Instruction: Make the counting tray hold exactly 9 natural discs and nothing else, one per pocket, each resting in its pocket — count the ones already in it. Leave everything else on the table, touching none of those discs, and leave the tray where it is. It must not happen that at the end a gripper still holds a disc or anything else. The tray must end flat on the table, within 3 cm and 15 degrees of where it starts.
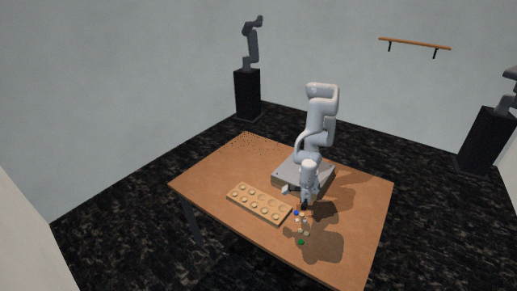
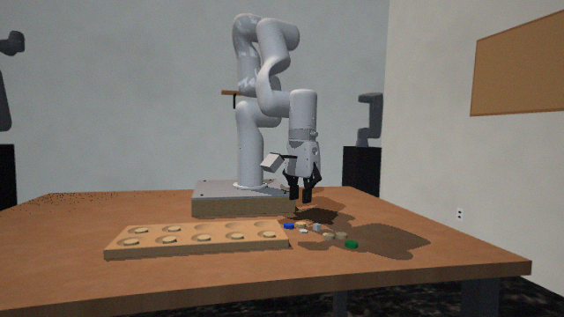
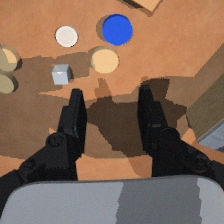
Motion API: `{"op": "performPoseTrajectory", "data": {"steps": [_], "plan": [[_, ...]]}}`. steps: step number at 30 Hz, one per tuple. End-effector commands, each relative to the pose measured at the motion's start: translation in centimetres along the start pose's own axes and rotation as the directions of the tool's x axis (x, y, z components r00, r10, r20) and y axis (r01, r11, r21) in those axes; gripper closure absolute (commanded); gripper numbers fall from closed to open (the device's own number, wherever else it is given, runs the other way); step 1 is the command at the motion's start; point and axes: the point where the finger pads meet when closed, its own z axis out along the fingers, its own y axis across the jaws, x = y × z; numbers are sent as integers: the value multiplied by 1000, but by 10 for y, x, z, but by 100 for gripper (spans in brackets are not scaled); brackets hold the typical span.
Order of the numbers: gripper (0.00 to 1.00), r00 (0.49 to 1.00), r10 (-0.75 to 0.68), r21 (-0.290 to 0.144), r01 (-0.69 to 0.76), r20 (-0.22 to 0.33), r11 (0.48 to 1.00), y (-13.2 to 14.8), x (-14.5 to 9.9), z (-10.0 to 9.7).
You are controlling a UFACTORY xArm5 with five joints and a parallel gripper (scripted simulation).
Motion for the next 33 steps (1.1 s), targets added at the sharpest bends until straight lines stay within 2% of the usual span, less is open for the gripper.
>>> {"op": "performPoseTrajectory", "data": {"steps": [1, 2, 5, 7, 22, 23, 33], "plan": [[53, 1000, -1, 6, 1, -1, 1000, -6, 1, 34], [53, 1000, -1, 6, 1, -1, 1000, -6, 1, 34], [53, 1000, -1, 6, 1, -1, 1000, -5, 1, 55], [53, 1000, -1, 6, 1, -1, 1000, -5, 1, 62], [53, 1000, -1, 6, 1, -1, 1000, -5, 1, 64], [100, 1000, -1, 6, 1, -1, 1000, -5, 1, 64], [100, 1000, -1, 6, 1, -1, 1000, -5, 1, 64]]}}
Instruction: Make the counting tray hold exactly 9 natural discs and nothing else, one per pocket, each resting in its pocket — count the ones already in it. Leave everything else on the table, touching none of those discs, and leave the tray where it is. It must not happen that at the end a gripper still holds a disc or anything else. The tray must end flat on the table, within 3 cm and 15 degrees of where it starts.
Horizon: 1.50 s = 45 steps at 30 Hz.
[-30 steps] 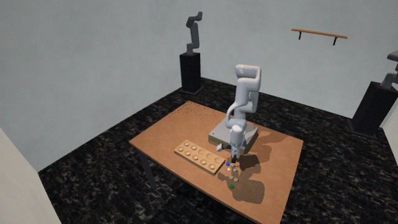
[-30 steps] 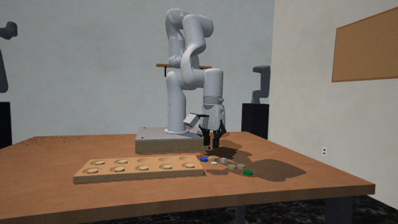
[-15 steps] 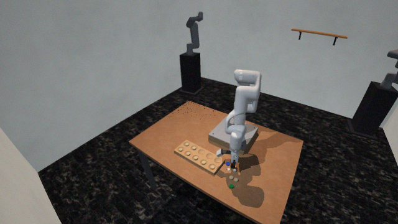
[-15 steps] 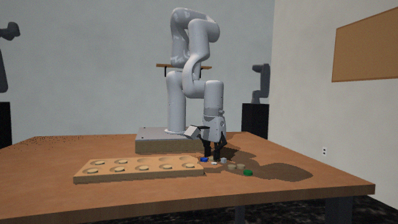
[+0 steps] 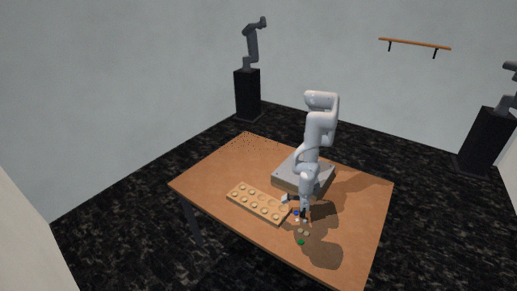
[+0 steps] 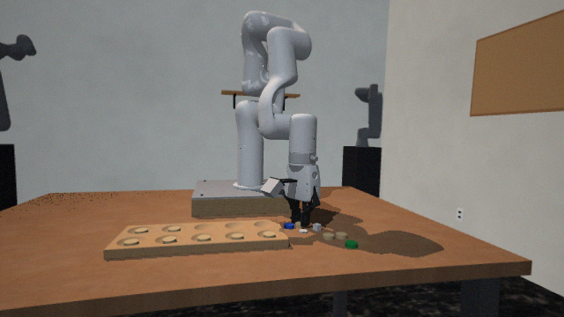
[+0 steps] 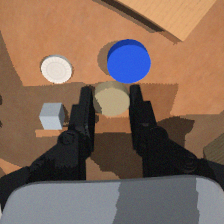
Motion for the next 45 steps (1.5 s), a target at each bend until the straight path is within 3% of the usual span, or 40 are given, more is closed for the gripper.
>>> {"op": "performPoseTrajectory", "data": {"steps": [1, 26, 29, 35, 37, 41, 45], "plan": [[100, 1000, 0, 2, 0, 0, 1000, -1, 0, 0], [100, 1000, 0, 2, 0, 0, 1000, -1, 0, -3], [100, 1000, 0, 2, 0, 0, 1000, -2, 0, -18], [100, 1000, 0, 2, 0, 0, 1000, -2, 0, -68], [100, 1000, 0, 2, 0, 0, 1000, -2, 0, -68], [100, 1000, 0, 2, 0, 0, 1000, -1, 0, -95], [100, 1000, 0, 2, 0, 0, 1000, -1, 0, -100]]}}
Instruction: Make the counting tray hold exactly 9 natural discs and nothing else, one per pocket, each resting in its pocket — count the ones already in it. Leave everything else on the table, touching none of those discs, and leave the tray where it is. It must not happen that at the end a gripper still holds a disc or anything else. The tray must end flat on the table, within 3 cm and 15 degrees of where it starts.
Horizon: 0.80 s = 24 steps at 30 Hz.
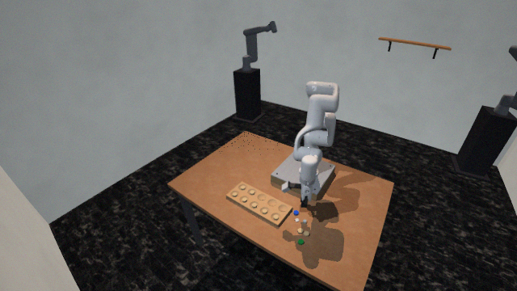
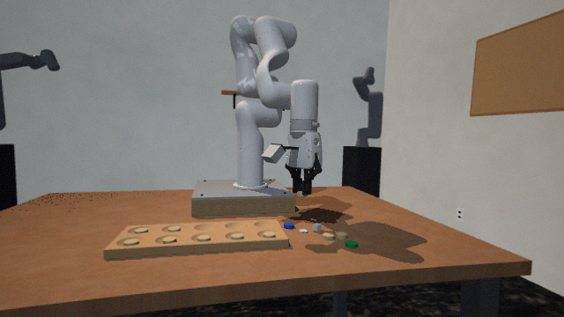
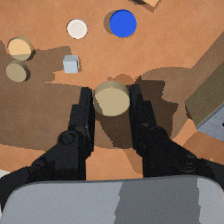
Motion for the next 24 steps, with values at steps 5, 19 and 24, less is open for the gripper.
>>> {"op": "performPoseTrajectory", "data": {"steps": [5, 19, 24], "plan": [[100, 1000, 0, -3, 0, 0, 1000, 5, 34, -13], [100, 1000, 0, -3, 0, -1, 1000, 37, 137, -19], [100, 1000, 0, -4, 0, -1, 1000, 58, 173, -21]]}}
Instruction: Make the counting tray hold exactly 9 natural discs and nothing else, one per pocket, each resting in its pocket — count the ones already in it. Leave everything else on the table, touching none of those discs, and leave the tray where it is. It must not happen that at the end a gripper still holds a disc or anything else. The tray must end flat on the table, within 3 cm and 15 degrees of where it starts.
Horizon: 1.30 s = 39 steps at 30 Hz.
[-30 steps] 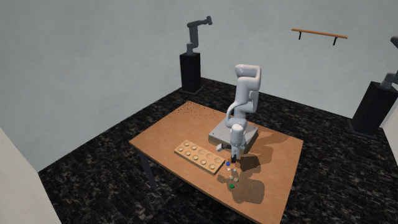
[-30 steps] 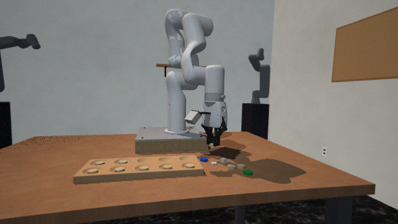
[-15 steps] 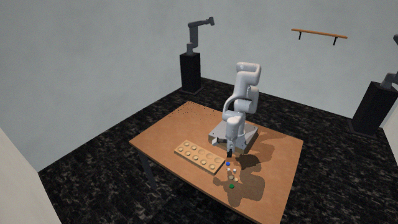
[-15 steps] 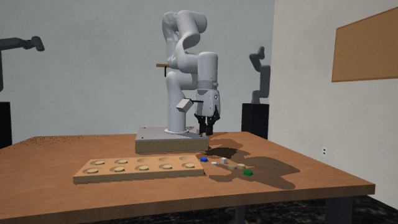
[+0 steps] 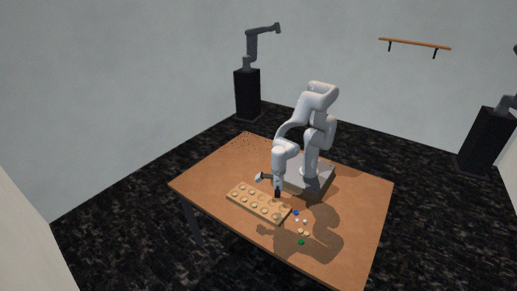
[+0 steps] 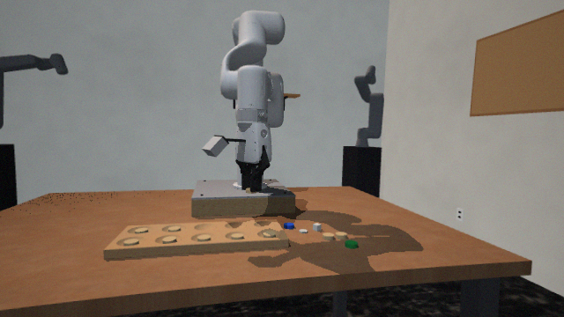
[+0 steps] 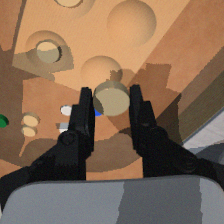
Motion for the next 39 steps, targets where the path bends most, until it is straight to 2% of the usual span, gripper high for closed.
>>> {"op": "performPoseTrajectory", "data": {"steps": [1, 2, 3, 11, 14, 17, 19, 23, 28, 39], "plan": [[100, 1000, -5, 1, 5, -1, 1000, 14, 31, -2], [100, 1000, -5, 1, 5, -1, 1000, 14, 31, -2], [100, 1000, -5, 1, 5, -1, 1000, 28, 50, -3], [100, 1000, -5, 0, 5, -1, 1000, 65, 92, -6], [100, 1000, -5, 0, 5, -1, 1000, 66, 93, -6], [100, 1000, -5, 0, 5, -1, 1000, 65, 93, 6], [100, 1000, -5, 0, 5, -1, 1000, 65, 93, 6], [100, 1000, -5, 0, 5, -1, 1000, 65, 93, 47], [100, 1000, -5, 0, 5, -1, 1000, 65, 93, 77], [100, 1000, -5, 0, 5, -1, 1000, 65, 93, 84]]}}
